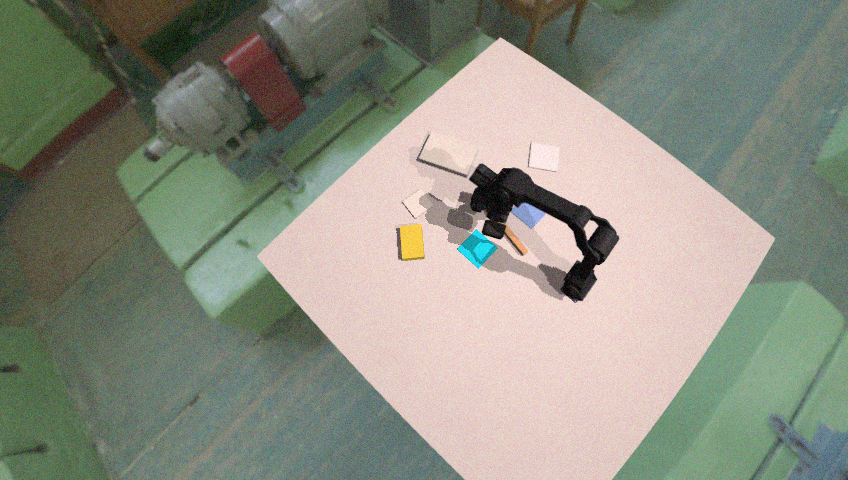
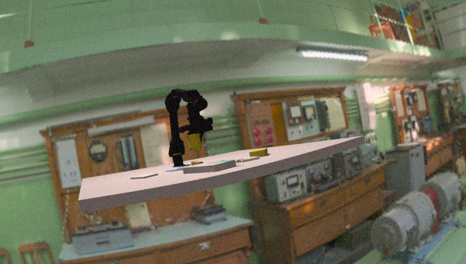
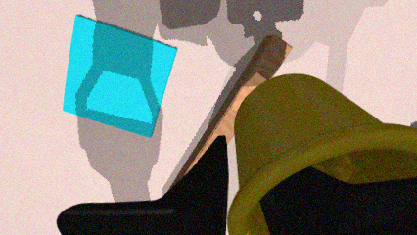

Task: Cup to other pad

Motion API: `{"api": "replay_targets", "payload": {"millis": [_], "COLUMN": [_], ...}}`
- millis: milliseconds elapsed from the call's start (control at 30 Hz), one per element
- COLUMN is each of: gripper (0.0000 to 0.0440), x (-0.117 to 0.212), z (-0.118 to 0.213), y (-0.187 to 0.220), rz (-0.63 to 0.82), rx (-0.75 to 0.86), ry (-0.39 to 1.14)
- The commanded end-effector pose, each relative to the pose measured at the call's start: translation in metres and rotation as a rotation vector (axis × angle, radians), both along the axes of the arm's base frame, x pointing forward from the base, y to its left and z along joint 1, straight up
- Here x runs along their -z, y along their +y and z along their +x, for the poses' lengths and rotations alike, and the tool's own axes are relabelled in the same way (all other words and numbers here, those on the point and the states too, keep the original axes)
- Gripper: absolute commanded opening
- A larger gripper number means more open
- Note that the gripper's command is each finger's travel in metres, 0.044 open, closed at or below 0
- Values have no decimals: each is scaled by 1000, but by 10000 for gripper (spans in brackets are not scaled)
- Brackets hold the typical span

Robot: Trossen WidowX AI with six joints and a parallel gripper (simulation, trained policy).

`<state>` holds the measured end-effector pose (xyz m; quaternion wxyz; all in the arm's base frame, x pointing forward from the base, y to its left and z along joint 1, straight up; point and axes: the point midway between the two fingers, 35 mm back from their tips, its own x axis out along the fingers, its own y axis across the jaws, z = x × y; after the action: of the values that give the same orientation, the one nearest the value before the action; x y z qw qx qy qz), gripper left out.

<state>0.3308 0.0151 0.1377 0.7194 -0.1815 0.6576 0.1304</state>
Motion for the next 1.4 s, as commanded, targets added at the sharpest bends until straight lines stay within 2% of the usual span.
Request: {"api": "replay_targets", "payload": {"millis": [0,833,1367], "gripper": [0,0,14], "x": [-2,22,66], "z": [4,-4,-25], "y": [17,109,124], "rz": [10,42,25], "rx": [-12,-80,-46], "ry": [-23,-62,-44]}}
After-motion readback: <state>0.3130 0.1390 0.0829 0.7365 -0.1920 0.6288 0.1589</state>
